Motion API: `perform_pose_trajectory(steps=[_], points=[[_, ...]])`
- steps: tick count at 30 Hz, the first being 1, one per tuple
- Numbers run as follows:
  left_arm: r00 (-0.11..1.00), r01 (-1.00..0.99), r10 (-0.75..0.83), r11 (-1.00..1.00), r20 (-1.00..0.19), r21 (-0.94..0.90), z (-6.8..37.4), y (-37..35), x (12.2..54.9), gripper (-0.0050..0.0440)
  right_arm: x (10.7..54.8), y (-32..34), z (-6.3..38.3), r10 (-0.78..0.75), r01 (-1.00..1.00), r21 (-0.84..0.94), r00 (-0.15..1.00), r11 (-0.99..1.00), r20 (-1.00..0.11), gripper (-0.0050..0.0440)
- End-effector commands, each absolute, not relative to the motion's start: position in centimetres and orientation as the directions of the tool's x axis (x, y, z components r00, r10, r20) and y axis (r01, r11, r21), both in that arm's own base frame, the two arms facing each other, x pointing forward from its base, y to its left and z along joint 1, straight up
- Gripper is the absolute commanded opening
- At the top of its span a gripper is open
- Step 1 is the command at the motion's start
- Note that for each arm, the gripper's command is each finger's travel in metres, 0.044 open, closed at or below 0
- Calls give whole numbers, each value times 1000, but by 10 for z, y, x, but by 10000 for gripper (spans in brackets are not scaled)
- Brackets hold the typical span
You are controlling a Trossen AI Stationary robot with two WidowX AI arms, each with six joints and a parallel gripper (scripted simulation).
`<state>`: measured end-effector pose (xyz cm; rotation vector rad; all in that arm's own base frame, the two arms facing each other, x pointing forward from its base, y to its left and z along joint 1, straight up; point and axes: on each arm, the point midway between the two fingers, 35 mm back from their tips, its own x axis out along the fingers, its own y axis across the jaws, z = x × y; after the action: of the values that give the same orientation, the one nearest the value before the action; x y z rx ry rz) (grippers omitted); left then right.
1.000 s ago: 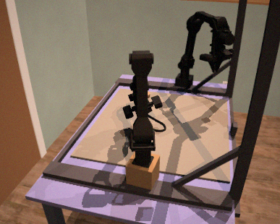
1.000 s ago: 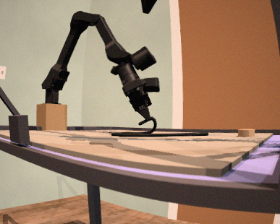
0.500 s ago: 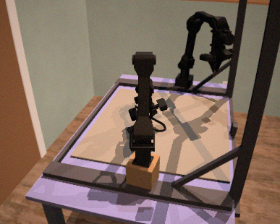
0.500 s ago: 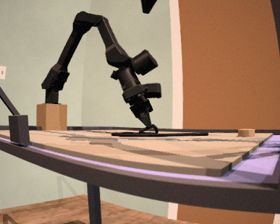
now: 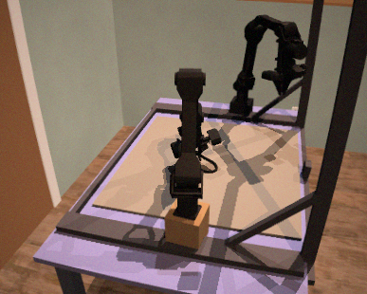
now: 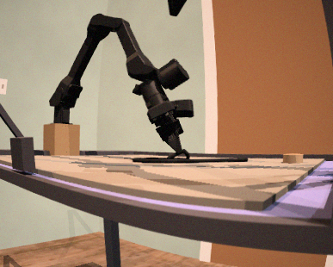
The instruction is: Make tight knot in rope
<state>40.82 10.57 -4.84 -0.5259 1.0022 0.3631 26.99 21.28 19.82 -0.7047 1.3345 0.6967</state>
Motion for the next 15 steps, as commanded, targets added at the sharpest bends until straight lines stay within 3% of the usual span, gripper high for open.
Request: perform_pose_trajectory(steps=[1,15], points=[[519,-510,55,821,-853,-257,-39,101,425,30,270,213,205,62,-787,-57,120,615,-991,85],[520,-510,54,821,-852,-258,-39,89,443,30,270,213,205,62,-787,-57,120,615,-991,85]])
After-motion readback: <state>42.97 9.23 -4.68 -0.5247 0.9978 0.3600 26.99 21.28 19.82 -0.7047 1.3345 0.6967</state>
